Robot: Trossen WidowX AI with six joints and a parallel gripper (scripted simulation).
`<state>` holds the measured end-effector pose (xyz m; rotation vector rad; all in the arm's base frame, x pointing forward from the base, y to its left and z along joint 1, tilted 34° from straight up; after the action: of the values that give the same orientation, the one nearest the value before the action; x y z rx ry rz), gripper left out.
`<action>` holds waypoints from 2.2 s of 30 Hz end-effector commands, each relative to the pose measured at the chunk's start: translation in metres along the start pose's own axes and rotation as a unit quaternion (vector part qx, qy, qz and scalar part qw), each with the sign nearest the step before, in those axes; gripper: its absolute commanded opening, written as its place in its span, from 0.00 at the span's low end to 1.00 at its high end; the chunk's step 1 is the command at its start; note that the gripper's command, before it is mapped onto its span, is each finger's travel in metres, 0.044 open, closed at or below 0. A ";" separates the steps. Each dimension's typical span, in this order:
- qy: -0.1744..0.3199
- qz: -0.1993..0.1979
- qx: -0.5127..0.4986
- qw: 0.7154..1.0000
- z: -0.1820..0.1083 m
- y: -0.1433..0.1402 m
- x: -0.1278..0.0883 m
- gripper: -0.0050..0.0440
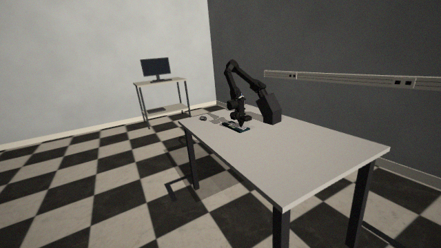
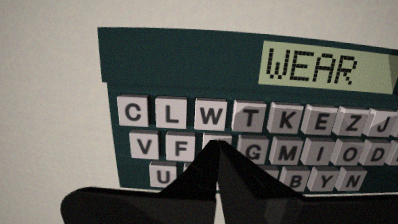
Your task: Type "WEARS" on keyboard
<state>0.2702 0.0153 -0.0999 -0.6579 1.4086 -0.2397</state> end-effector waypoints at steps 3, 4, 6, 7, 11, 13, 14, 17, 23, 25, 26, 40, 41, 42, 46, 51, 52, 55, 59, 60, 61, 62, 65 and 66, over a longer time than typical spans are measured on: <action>-0.005 0.000 0.003 1.000 0.003 -0.001 -0.002 0.00; -0.005 0.000 0.003 1.000 0.003 -0.001 -0.002 0.00; -0.005 0.000 0.003 1.000 0.003 -0.001 -0.002 0.00; -0.005 0.000 0.003 1.000 0.003 -0.001 -0.002 0.00; -0.003 0.000 0.002 1.000 0.002 -0.001 0.000 0.00; 0.000 -0.001 -0.001 1.000 -0.001 -0.001 0.002 0.00; 0.001 -0.001 -0.001 1.000 -0.001 -0.001 0.002 0.00; 0.001 -0.001 0.000 1.000 -0.001 -0.001 0.002 0.00; -0.003 -0.001 0.003 1.000 0.001 -0.002 0.000 0.00; -0.003 -0.001 0.003 1.000 0.001 -0.002 0.000 0.00; -0.003 -0.001 0.003 1.000 0.001 -0.002 0.000 0.00; -0.013 0.002 0.009 1.000 0.007 -0.002 -0.039 0.00; -0.013 0.002 0.009 1.000 0.007 -0.002 -0.039 0.00; -0.013 0.002 0.009 1.000 0.007 -0.002 -0.039 0.00; -0.016 0.006 0.008 1.000 0.017 -0.028 -0.036 0.00; -0.014 0.006 0.008 1.000 0.024 -0.078 -0.036 0.00; -0.014 0.004 0.008 1.000 0.025 -0.095 -0.037 0.00; -0.013 -0.002 0.007 1.000 0.021 -0.134 -0.038 0.00; -0.012 -0.003 0.007 1.000 0.020 -0.142 -0.039 0.00; -0.012 -0.003 0.007 1.000 0.020 -0.142 -0.039 0.00; -0.012 -0.003 0.007 1.000 0.020 -0.142 -0.039 0.00; -0.008 -0.002 0.004 1.000 0.019 -0.140 -0.035 0.00; 0.001 0.002 -0.001 1.000 0.014 -0.135 -0.020 0.00; 0.001 0.002 -0.001 1.000 0.014 -0.135 -0.020 0.00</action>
<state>0.3115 -0.0735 -0.0013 -0.6562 1.4002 -0.2440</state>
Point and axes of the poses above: the point midway between the two fingers, 35 mm back from their tips, its own x axis out along the fingers, its own y axis across the jaws, z = x × y, the point moved 2 cm from there along -x, back along the fingers, and after that the axes turned 2 degrees about -x, right-handed, at the moved point
